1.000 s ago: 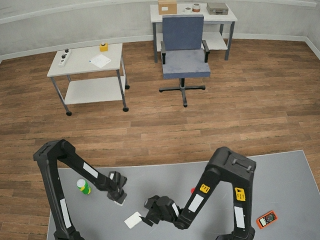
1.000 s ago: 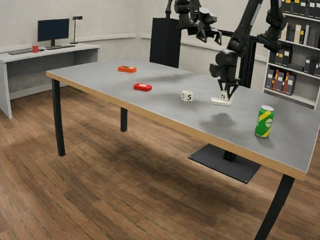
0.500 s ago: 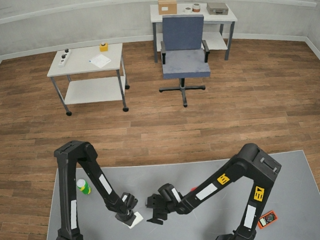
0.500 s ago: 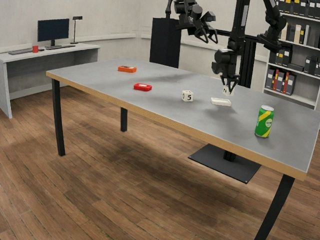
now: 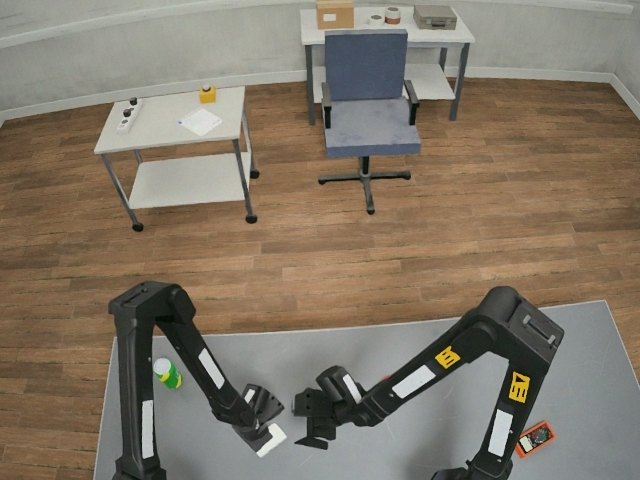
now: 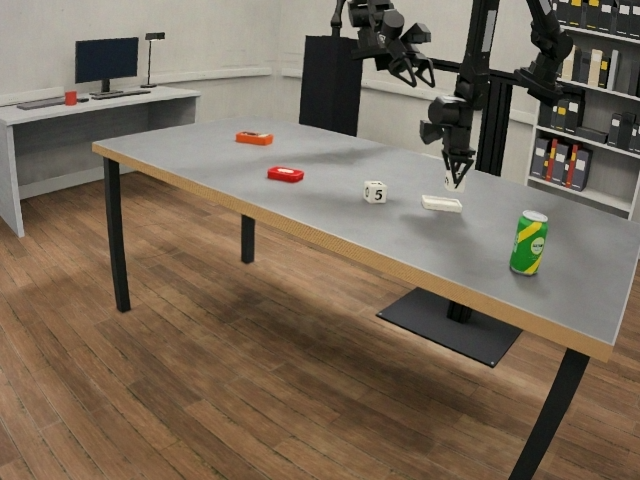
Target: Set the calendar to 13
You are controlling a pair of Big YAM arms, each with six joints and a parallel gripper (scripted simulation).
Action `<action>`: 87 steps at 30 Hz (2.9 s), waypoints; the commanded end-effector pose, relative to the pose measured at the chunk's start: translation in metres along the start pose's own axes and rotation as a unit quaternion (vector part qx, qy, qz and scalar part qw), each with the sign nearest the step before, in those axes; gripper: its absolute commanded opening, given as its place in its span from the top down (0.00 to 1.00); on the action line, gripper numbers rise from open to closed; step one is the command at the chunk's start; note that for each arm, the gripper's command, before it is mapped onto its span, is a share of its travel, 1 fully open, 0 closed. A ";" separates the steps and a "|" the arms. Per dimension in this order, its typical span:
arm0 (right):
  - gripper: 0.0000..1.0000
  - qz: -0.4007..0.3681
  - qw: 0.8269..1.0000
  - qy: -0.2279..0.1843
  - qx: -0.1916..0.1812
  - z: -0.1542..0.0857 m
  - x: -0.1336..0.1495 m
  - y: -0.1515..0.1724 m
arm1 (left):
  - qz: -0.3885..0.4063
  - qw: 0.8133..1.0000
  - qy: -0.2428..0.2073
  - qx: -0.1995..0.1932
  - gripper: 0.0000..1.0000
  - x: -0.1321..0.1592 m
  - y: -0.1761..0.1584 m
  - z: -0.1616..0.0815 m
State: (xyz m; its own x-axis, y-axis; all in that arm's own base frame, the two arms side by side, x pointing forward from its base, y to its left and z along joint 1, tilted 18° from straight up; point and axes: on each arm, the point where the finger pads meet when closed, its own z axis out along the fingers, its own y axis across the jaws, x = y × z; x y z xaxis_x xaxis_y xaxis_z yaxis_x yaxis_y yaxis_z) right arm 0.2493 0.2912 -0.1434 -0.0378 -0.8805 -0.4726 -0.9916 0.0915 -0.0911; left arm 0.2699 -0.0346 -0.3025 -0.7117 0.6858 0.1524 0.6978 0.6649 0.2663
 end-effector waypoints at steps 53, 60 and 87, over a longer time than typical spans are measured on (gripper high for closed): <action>0.00 -0.005 1.000 -0.008 0.008 0.001 -0.008 -0.010 | 0.051 0.999 0.004 0.006 0.60 0.006 -0.007 0.042; 0.00 -0.005 1.000 -0.008 0.008 0.001 -0.008 -0.010 | 0.048 0.999 0.005 0.006 0.60 0.005 -0.006 0.061; 0.00 -0.005 1.000 -0.008 0.008 0.001 -0.008 -0.010 | 0.047 0.999 0.012 0.012 0.31 0.010 -0.002 0.035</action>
State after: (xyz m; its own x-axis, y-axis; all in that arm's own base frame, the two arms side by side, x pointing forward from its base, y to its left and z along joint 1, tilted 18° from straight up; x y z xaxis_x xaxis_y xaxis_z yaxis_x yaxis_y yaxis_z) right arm 0.2493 0.2913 -0.1434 -0.0372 -0.8805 -0.4726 -0.9916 0.0910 -0.0914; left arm 0.2676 -0.0252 -0.3454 -0.6417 0.7436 0.1879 0.7644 0.6001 0.2358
